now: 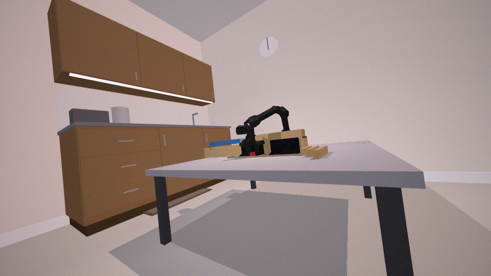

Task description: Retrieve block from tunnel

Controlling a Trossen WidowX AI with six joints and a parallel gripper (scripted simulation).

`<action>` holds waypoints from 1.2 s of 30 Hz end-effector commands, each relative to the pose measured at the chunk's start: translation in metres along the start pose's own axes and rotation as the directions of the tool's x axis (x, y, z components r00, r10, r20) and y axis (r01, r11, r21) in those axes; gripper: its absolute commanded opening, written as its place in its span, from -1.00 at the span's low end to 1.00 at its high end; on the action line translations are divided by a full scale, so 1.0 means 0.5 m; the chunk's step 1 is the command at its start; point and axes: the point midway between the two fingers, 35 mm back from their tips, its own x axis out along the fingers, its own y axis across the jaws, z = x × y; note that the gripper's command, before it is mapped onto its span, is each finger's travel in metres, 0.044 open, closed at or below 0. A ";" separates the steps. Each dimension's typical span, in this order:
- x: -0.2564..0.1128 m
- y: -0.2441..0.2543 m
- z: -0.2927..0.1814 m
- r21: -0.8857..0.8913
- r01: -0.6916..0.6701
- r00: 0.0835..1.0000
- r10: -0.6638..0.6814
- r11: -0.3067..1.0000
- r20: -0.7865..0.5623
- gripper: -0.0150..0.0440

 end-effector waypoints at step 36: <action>-0.257 0.040 0.009 0.025 0.021 0.942 -0.028 0.999 0.334 -0.49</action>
